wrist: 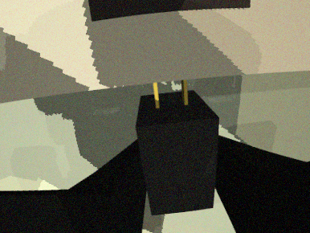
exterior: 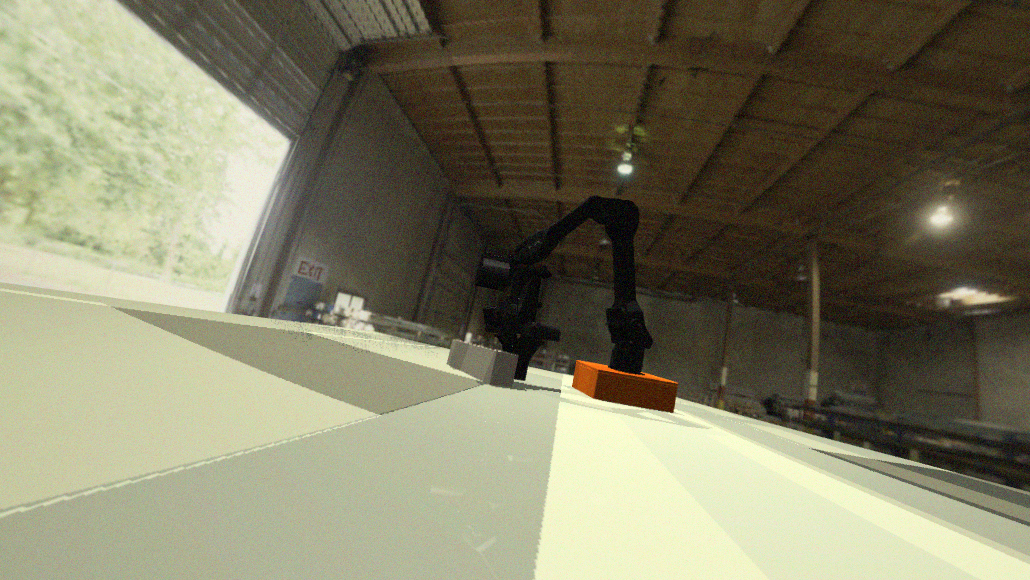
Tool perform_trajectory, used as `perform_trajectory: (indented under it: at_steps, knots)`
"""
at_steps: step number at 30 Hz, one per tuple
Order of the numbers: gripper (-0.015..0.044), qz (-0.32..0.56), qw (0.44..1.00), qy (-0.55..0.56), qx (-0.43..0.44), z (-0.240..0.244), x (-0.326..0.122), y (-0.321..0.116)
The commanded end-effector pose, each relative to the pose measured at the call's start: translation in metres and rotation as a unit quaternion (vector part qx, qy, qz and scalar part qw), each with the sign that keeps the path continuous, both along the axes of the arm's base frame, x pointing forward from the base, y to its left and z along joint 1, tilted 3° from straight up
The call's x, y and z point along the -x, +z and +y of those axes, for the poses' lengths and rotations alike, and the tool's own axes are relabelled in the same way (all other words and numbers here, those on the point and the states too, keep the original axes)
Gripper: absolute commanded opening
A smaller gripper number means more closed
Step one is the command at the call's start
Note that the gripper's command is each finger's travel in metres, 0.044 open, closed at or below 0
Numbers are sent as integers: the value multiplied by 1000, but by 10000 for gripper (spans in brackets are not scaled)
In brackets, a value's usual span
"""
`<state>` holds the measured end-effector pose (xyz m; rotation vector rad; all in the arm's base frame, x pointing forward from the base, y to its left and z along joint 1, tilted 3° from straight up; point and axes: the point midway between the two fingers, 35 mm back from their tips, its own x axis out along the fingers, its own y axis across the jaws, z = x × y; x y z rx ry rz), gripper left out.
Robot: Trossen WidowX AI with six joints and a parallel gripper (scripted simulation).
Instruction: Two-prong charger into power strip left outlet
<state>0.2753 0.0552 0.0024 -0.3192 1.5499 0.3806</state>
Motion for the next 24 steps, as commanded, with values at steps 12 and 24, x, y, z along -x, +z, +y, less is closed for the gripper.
perform_trajectory:
  at_steps: [12,24]
  knots:
    - [0,1,1000,-2,3,2,-5,0]
    - [0,1,1000,-2,3,3,-9,0]
